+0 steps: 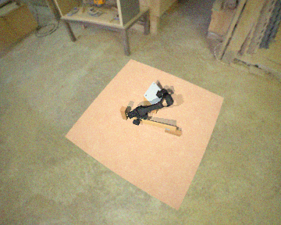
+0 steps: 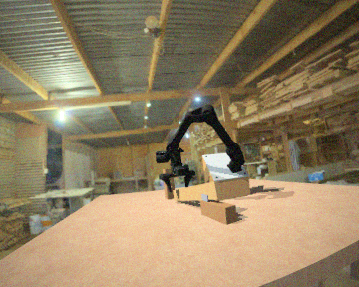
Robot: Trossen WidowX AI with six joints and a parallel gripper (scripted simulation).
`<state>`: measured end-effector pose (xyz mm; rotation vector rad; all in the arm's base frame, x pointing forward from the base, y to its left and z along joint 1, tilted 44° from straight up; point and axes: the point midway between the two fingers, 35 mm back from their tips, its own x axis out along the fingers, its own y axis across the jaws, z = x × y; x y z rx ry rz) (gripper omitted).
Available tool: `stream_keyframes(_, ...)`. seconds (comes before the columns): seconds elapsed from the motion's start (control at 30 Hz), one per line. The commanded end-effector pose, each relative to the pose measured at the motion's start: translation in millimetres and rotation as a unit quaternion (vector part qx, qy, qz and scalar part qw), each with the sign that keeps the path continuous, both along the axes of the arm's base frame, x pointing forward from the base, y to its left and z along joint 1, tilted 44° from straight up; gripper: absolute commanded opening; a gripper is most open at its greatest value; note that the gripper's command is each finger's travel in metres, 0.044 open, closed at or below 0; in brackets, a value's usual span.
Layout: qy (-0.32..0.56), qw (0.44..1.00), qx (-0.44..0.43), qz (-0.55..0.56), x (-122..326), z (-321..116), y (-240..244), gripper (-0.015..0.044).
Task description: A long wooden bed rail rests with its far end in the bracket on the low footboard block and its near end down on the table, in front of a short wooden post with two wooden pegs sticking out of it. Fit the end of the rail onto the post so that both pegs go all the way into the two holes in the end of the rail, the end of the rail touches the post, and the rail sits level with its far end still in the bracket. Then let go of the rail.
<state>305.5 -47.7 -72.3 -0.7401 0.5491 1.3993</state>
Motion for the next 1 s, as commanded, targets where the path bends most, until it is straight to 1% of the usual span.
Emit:
stream_keyframes(0.0, 0.0, 1.0, 0.003, -0.004, 1, -4, 4, 0.044)
stream_keyframes(0.73, 0.0, 1.0, 0.005, -0.003, 3, -27, 27, 0.044)
stream_keyframes(0.97, 0.0, 1.0, 0.005, -0.003, 3, -27, 27, 0.0256)
